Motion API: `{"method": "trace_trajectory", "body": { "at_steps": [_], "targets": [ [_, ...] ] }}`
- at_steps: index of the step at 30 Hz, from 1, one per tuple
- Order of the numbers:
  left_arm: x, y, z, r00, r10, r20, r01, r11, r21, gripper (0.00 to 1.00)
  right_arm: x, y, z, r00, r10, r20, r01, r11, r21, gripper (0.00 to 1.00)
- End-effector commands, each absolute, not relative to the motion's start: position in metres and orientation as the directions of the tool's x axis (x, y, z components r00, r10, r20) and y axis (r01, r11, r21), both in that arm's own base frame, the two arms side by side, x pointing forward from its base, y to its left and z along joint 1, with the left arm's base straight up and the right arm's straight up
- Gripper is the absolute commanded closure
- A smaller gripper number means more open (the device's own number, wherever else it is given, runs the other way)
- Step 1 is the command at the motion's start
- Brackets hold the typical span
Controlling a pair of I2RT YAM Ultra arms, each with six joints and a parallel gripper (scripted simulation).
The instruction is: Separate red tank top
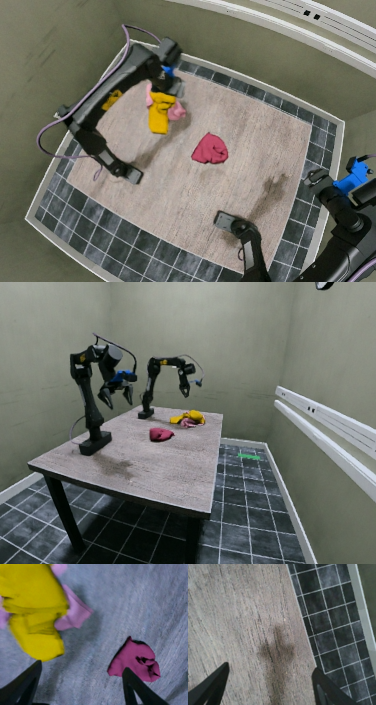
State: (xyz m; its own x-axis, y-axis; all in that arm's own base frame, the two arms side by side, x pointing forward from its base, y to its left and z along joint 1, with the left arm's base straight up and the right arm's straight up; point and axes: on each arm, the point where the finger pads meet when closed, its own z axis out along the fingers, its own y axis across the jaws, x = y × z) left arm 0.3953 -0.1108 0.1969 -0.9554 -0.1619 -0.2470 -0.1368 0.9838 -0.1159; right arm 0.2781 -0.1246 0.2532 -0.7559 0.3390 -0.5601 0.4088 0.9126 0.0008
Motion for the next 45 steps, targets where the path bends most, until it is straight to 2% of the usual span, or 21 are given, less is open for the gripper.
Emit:
{"method": "trace_trajectory", "body": {
  "at_steps": [1,9,21,24,27,31,40,41,45],
  "targets": [
    [0.396,-0.077,0.23,-0.918,-0.159,-0.363,-0.116,0.983,-0.14,0.08,0.284,-0.126,0.283,-0.704,0.309,-0.64,0.401,0.916,0.002,0.08],
    [0.383,-0.022,0.245,-0.883,-0.202,-0.424,-0.166,0.979,-0.121,0.08,0.284,-0.126,0.283,-0.704,0.309,-0.64,0.401,0.916,0.002,0.08],
    [0.324,0.084,0.265,-0.793,-0.26,-0.55,-0.287,0.957,-0.038,0.08,0.284,-0.126,0.283,-0.704,0.309,-0.64,0.401,0.916,0.002,0.08],
    [0.324,0.086,0.261,-0.796,-0.263,-0.545,-0.29,0.956,-0.039,0.08,0.284,-0.126,0.283,-0.704,0.309,-0.64,0.401,0.916,0.002,0.08],
    [0.294,0.114,0.266,-0.771,-0.285,-0.57,-0.356,0.934,0.015,0.08,0.284,-0.126,0.283,-0.704,0.309,-0.64,0.401,0.916,0.002,0.08],
    [0.282,0.127,0.265,-0.746,-0.289,-0.599,-0.371,0.929,0.014,0.08,0.284,-0.126,0.283,-0.704,0.309,-0.64,0.401,0.916,0.002,0.08],
    [0.28,0.129,0.287,-0.705,-0.312,-0.637,-0.404,0.915,-0.001,0.08,0.284,-0.126,0.283,-0.704,0.309,-0.64,0.401,0.916,0.002,0.08],
    [0.28,0.127,0.272,-0.735,-0.325,-0.596,-0.402,0.916,-0.004,0.08,0.295,-0.121,0.263,-0.731,0.345,-0.589,0.403,0.915,0.035,0.4],
    [0.28,0.127,0.282,-0.721,-0.316,-0.617,-0.401,0.916,-0.001,0.08,0.307,-0.099,0.238,-0.718,0.461,-0.521,0.469,0.874,0.128,0.4]
  ]
}}
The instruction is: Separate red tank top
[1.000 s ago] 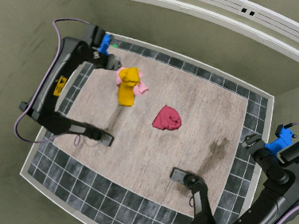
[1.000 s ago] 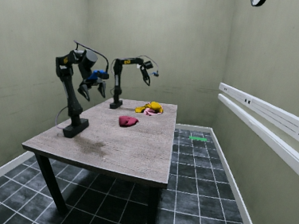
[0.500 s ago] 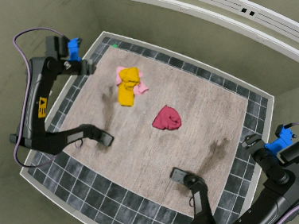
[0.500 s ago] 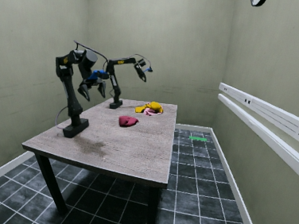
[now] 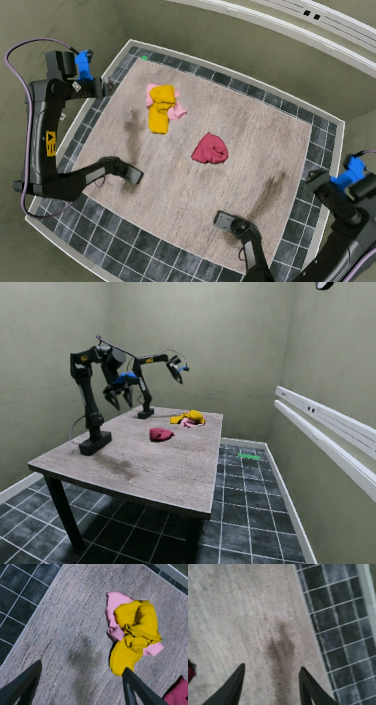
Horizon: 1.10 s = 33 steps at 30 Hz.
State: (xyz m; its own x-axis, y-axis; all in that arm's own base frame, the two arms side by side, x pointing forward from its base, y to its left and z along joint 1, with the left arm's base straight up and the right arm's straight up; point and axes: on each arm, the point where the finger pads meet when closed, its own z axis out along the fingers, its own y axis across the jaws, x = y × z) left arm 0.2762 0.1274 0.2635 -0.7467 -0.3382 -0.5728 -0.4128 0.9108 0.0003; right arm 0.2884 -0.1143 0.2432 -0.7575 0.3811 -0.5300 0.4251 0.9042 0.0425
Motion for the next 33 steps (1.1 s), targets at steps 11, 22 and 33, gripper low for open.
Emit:
{"method": "trace_trajectory", "body": {
  "at_steps": [11,22,33],
  "targets": [
    [0.28,0.127,0.282,-0.721,-0.316,-0.617,-0.401,0.916,0.0,0.08,0.343,-0.019,0.191,-0.669,0.659,-0.343,0.609,0.751,0.256,0.4],
    [0.28,0.127,0.282,-0.721,-0.316,-0.617,-0.401,0.916,0.0,0.08,0.34,0.069,0.131,-0.63,0.762,-0.151,0.727,0.647,0.23,0.4],
    [0.28,0.127,0.282,-0.721,-0.316,-0.617,-0.401,0.916,0.0,0.08,0.316,0.144,0.084,-0.557,0.829,-0.048,0.817,0.558,0.144,0.4]
  ]
}}
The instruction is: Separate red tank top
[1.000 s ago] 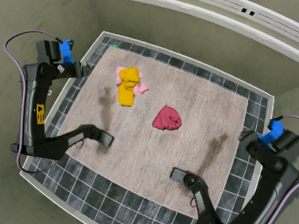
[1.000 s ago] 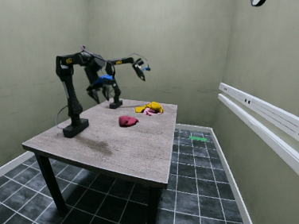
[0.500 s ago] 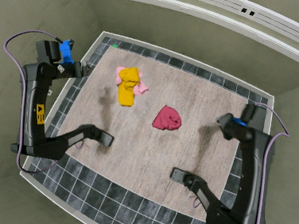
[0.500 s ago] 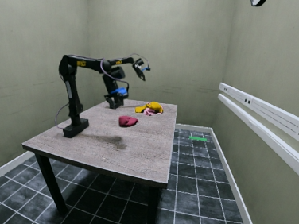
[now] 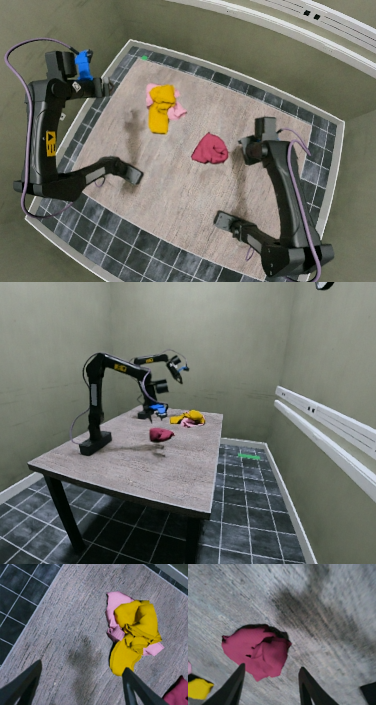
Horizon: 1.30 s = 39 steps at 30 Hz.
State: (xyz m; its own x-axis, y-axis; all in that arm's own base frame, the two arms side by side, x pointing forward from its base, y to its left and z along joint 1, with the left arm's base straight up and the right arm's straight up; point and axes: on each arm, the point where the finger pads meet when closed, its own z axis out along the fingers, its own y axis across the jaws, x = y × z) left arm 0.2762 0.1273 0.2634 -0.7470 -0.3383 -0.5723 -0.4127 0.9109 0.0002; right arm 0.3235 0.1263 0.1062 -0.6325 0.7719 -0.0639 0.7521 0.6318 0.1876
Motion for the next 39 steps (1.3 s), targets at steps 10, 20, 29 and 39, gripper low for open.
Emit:
{"method": "trace_trajectory", "body": {
  "at_steps": [10,20,29,39],
  "targets": [
    [0.28,0.127,0.282,-0.721,-0.316,-0.617,-0.401,0.916,0.0,0.08,0.264,0.217,0.037,-0.435,0.9,-0.016,0.9,0.435,0.025,0.4],
    [0.28,0.127,0.282,-0.721,-0.316,-0.617,-0.401,0.916,0.0,0.08,0.236,0.221,0.02,-0.507,0.861,-0.04,0.861,0.505,-0.062,0.4],
    [0.28,0.127,0.282,-0.721,-0.316,-0.617,-0.401,0.916,0.0,0.08,0.256,0.239,0.056,-0.506,0.862,-0.005,0.86,0.506,0.07,0.4],
    [0.28,0.127,0.282,-0.721,-0.316,-0.617,-0.401,0.916,0.0,0.08,0.245,0.227,0.016,-0.499,0.867,-0.012,0.867,0.498,-0.02,0.4]
  ]
}}
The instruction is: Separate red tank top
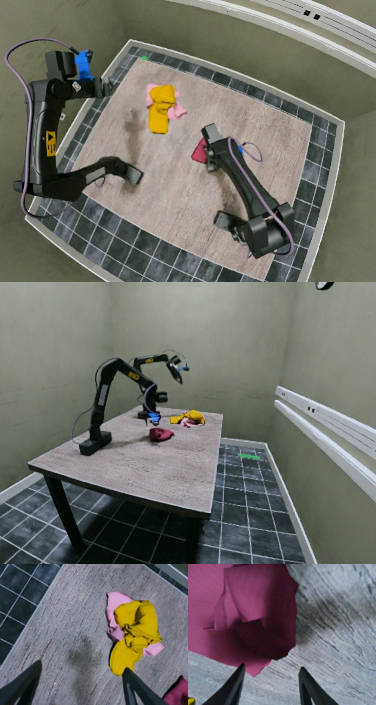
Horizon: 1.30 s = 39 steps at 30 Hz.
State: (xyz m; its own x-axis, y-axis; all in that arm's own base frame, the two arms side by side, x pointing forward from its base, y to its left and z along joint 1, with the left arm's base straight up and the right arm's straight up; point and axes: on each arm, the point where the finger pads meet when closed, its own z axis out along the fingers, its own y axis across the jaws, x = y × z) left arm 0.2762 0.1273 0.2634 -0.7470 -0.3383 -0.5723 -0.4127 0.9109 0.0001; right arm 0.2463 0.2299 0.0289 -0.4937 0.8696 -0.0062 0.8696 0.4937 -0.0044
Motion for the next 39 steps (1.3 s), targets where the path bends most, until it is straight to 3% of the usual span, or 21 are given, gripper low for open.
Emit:
{"method": "trace_trajectory", "body": {
  "at_steps": [1,39],
  "targets": [
    [0.28,0.127,0.282,-0.721,-0.316,-0.617,-0.401,0.916,0.0,0.08,0.244,0.229,0.013,-0.502,0.865,-0.012,0.865,0.501,-0.026,0.4],
    [0.28,0.127,0.282,-0.721,-0.316,-0.617,-0.401,0.916,0.0,0.08,0.253,0.237,-0.029,-0.494,0.87,-0.002,0.869,0.494,0.032,0.4]
  ]
}}
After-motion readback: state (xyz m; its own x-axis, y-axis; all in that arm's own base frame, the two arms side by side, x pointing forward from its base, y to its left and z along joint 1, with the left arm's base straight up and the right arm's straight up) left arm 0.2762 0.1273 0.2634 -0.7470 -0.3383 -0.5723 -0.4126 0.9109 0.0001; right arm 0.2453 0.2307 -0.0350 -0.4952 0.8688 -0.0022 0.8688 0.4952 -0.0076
